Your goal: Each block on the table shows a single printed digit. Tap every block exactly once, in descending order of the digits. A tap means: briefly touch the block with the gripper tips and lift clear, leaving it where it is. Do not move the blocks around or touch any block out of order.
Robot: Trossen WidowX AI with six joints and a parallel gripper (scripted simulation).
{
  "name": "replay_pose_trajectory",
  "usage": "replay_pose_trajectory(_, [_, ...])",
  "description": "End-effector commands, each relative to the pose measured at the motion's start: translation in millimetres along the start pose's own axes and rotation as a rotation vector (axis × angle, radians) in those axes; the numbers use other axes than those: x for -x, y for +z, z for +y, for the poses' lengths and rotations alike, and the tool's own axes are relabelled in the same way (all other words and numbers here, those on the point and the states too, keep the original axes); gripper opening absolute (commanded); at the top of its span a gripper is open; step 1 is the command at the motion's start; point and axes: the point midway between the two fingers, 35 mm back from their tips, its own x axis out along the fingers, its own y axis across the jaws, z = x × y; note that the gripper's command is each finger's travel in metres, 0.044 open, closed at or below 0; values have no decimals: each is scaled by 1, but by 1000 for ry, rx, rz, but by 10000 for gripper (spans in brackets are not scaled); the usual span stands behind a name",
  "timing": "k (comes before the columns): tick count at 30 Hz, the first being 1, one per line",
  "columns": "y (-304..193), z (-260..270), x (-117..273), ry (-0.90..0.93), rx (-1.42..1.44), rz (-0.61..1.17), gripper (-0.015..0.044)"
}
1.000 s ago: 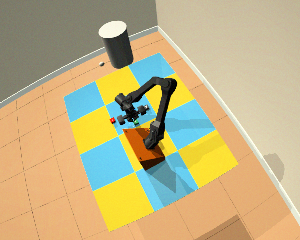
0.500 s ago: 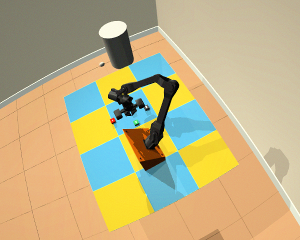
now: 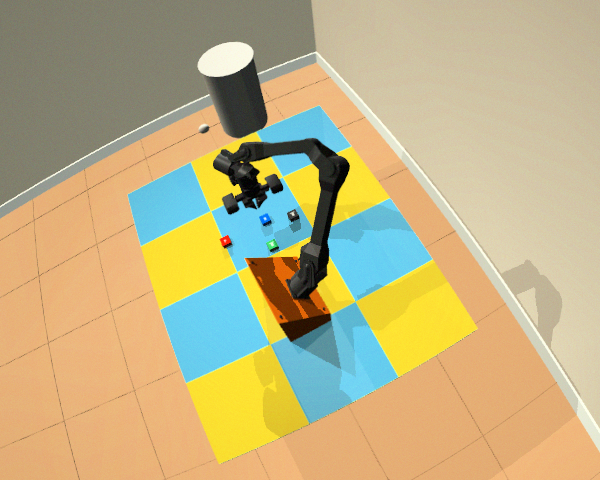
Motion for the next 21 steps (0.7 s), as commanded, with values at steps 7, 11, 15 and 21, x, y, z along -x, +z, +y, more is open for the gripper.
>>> replay_pose_trajectory(7, [31,-12,-31,-14,-3,-6,20])
replay_pose_trajectory(11, [29,-15,-81,-20,-3,-6,20])
replay_pose_trajectory(15, [29,-15,-81,-20,-3,-6,20])
replay_pose_trajectory(21, [29,-15,-89,-20,-3,-6,20])
